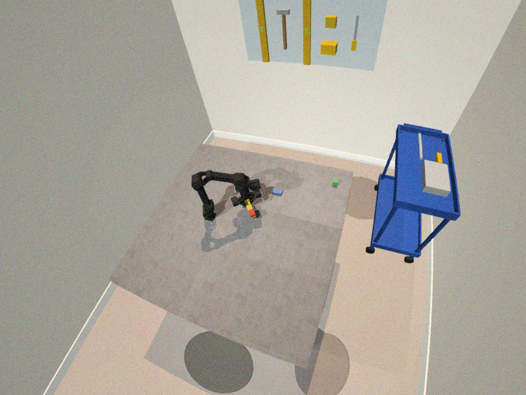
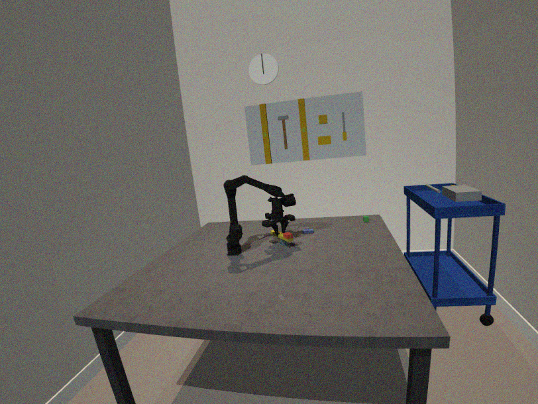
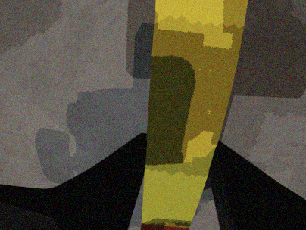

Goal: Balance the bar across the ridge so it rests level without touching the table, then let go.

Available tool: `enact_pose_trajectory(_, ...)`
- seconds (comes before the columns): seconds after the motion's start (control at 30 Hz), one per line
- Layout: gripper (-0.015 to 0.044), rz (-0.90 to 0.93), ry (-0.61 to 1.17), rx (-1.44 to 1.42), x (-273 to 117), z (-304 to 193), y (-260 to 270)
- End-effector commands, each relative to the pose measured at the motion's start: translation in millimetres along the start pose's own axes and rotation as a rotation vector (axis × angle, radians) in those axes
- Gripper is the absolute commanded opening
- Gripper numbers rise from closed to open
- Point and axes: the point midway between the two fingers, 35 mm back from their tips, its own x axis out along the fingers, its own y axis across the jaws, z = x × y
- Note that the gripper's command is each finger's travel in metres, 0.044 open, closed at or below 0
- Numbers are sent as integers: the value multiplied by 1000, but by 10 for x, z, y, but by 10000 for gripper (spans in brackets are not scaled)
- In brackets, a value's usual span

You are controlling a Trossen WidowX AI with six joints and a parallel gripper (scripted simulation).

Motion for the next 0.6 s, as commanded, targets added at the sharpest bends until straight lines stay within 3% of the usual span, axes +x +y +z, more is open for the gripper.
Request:
enact_pose_trajectory(0.0, 0, -1, -2, -4, 21, 5, -3)
enact_pose_trajectory(0.57, 0, -1, -2, -4, 8, 8, -2)
